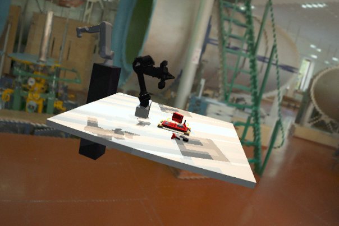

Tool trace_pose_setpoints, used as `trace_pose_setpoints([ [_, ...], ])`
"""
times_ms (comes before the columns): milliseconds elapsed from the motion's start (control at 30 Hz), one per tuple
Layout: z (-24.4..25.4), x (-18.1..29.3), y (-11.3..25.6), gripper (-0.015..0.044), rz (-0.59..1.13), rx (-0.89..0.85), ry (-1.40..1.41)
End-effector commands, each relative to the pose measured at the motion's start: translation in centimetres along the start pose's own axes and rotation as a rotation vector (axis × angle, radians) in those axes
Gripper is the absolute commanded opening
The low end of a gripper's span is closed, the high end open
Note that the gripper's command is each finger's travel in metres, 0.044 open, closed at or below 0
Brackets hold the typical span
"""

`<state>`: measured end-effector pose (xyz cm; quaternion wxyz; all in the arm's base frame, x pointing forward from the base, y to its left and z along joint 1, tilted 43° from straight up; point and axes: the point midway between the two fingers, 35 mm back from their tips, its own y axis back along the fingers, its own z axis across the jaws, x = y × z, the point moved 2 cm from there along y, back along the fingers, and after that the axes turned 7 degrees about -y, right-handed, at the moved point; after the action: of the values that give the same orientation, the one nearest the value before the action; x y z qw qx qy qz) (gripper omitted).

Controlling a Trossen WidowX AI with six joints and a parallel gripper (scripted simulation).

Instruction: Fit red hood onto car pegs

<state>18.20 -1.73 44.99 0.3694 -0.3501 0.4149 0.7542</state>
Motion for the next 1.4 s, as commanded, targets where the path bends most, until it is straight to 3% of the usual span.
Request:
trace_pose_setpoints([
  [0,0.0,0.0,-0.1,0.0,0.002,0.0,0.001],
  [333,-3.5,0.6,-5.2,0.0,0.175,-0.032,0.138],
  [633,-8.1,4.1,-14.9,0.0,0.486,-0.063,0.399],
  [1067,-8.2,15.8,-27.6,0.0,0.988,-0.274,0.909],
  [1367,-7.4,26.3,-33.2,0.0,1.341,-0.433,1.298],
])
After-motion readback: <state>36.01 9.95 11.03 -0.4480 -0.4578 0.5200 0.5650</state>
